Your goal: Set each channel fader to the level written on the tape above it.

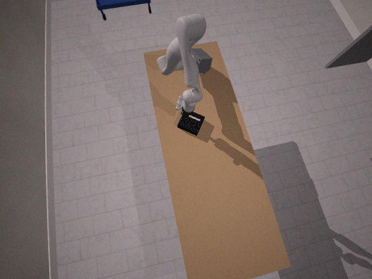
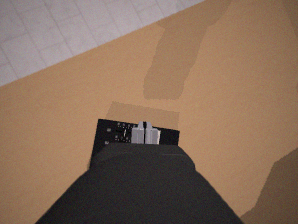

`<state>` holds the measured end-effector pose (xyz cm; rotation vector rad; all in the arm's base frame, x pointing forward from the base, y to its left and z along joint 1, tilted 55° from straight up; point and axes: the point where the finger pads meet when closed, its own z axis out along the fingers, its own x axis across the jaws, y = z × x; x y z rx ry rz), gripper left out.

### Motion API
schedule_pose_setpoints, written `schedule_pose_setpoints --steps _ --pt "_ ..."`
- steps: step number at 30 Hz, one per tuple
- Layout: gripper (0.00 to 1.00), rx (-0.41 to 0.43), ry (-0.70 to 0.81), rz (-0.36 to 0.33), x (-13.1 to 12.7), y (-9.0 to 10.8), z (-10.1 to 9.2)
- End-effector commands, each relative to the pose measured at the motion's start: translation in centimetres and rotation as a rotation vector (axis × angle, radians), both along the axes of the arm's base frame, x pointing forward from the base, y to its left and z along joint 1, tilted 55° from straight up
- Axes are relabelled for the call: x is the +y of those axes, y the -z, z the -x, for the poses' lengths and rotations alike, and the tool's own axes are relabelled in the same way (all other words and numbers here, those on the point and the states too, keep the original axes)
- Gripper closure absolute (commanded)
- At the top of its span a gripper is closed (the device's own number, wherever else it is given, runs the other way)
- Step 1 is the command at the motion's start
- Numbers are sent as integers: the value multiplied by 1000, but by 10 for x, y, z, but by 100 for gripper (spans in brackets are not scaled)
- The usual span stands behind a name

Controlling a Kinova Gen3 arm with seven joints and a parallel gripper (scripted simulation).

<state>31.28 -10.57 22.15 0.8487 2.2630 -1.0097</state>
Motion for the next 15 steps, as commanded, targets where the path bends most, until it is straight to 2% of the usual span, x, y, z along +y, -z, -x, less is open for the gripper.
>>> schedule_pose_setpoints --steps 1,3,5,15 --pt "100 -107 91 5 -1 -1 -2" --pt "100 -208 164 -23 2 2 -4" --pt "100 -208 164 -23 2 2 -4" --pt "100 -690 489 -171 23 19 -28"
